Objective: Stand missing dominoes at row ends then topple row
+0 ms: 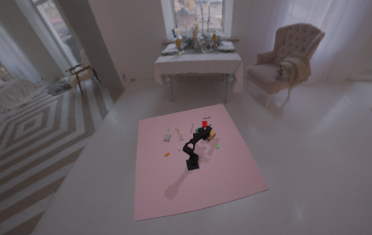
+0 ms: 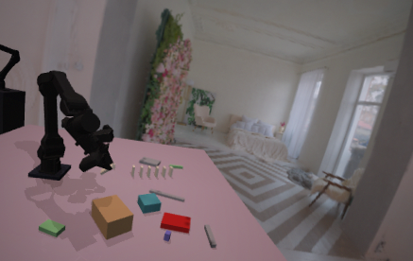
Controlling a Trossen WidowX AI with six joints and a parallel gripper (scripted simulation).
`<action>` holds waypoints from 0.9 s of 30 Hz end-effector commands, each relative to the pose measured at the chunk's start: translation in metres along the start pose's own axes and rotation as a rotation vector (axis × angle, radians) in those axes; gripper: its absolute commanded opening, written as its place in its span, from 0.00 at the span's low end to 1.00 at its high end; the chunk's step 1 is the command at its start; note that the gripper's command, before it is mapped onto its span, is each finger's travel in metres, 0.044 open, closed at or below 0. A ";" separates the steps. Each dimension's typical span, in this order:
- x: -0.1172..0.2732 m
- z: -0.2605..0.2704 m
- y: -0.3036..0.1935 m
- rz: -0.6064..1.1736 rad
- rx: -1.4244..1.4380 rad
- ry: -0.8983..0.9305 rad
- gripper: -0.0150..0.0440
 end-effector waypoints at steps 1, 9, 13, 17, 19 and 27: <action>0.003 -0.002 -0.007 -0.102 0.008 0.000 0.44; 0.006 -0.005 -0.023 -0.262 0.025 0.005 0.44; 0.008 -0.005 -0.032 -0.338 0.041 0.006 0.44; 0.010 -0.005 -0.041 -0.412 0.062 0.007 0.44; 0.011 -0.004 -0.045 -0.447 0.074 0.007 0.44; 0.015 0.001 -0.064 -0.579 0.135 0.007 0.44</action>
Point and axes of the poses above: the point midway between the two fingers, 35 mm back from their tips, its own x axis back along the fingers, its own z axis across the jaws, y = z × x, the point moved 8 cm from there along x, back along the fingers, and after that the axes turned 3 degrees about x, right-handed, at the moved point
